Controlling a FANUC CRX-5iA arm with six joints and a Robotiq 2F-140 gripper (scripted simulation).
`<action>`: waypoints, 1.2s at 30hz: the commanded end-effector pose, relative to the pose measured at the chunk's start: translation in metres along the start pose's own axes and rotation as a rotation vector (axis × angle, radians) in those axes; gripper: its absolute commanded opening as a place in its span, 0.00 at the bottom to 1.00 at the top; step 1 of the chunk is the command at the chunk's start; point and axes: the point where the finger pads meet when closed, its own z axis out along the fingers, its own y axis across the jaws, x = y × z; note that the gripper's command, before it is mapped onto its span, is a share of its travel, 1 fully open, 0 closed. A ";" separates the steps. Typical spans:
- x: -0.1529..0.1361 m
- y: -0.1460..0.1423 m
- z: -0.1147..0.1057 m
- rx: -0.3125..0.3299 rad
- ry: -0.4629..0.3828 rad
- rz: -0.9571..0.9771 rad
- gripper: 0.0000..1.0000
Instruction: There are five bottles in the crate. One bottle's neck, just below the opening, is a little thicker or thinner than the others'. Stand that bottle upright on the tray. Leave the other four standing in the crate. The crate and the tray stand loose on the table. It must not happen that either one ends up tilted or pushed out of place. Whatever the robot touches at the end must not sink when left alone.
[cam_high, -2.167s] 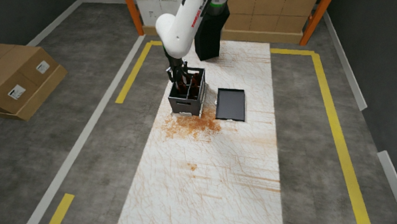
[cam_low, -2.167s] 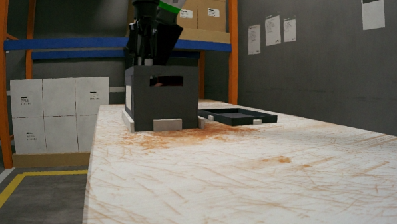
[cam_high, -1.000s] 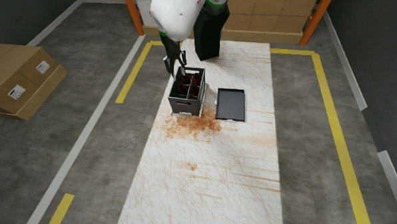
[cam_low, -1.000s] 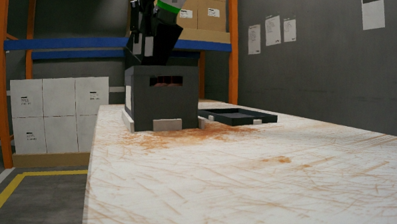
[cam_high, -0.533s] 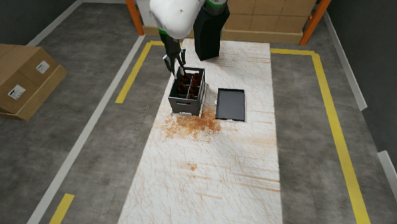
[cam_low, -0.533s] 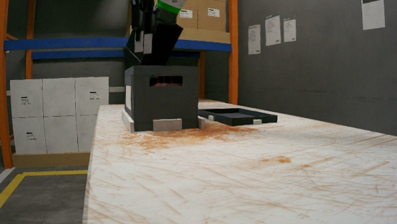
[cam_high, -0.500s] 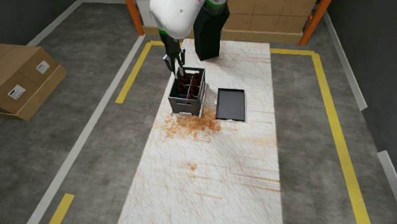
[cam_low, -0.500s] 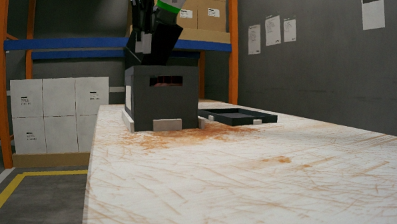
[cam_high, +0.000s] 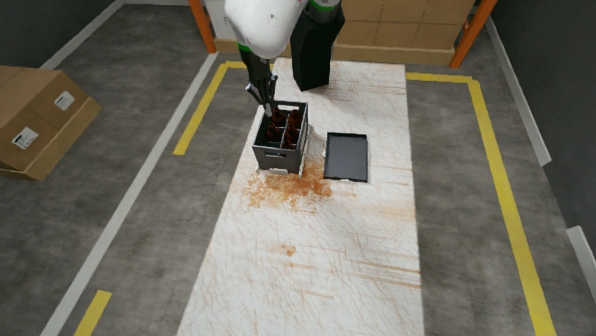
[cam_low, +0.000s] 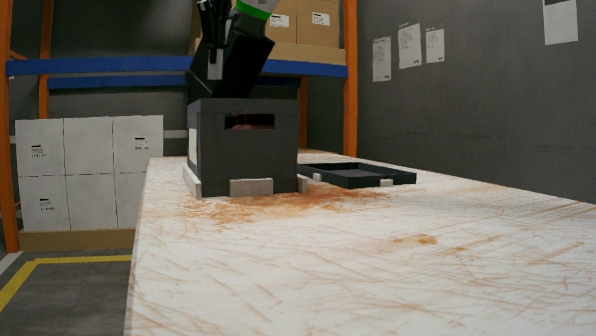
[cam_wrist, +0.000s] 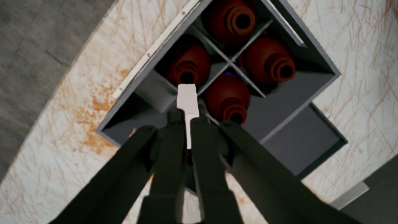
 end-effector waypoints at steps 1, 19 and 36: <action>0.000 -0.001 0.000 0.001 0.000 0.000 0.10; -0.013 0.012 0.000 0.000 0.004 0.000 0.10; -0.058 0.062 0.000 0.003 -0.004 -0.001 0.44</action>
